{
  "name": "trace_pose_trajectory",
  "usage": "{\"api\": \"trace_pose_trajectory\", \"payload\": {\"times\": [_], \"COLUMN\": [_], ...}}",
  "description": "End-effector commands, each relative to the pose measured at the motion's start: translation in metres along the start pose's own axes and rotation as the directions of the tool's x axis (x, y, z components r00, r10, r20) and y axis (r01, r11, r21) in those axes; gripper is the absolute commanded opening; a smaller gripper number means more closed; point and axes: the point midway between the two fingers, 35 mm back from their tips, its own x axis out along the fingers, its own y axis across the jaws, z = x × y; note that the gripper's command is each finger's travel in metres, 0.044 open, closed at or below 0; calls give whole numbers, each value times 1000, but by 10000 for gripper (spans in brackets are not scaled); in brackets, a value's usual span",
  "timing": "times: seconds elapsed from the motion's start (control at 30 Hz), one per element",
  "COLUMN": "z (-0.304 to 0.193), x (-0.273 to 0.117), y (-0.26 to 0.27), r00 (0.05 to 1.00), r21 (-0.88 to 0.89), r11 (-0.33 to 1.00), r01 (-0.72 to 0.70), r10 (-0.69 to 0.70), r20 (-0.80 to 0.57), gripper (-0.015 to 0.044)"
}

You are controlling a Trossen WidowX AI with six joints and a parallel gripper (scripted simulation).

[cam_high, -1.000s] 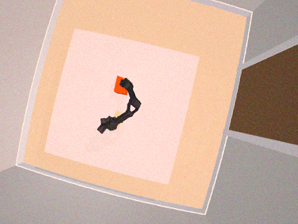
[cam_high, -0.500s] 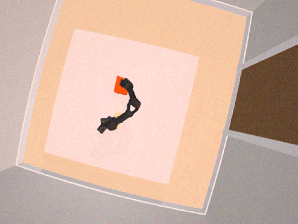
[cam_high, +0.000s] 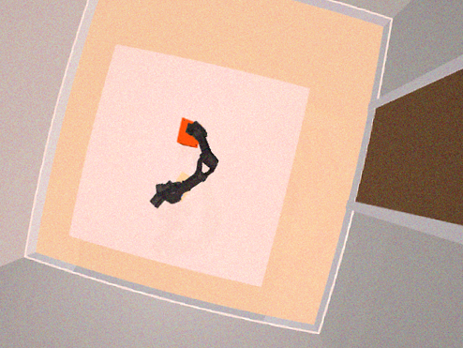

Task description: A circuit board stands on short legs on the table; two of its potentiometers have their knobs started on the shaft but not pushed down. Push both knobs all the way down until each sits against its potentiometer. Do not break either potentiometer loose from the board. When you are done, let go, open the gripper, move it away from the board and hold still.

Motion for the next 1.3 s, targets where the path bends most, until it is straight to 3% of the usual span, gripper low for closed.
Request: {"api": "trace_pose_trajectory", "payload": {"times": [0.0,0.07,0.33,0.67,1.27], "z": [0,0,12,58,58], "x": [0,0,-16,-46,-24], "y": [0,0,-3,0,0], "r00": [1000,1000,999,1000,1000], "r21": [1,1,23,-6,-6], "r11": [1000,1000,1000,1000,1000], "r01": [0,0,15,6,6], "r10": [0,0,-16,-6,-6], "r20": [0,0,31,3,4], "gripper": [158,210,0,0,0]}}
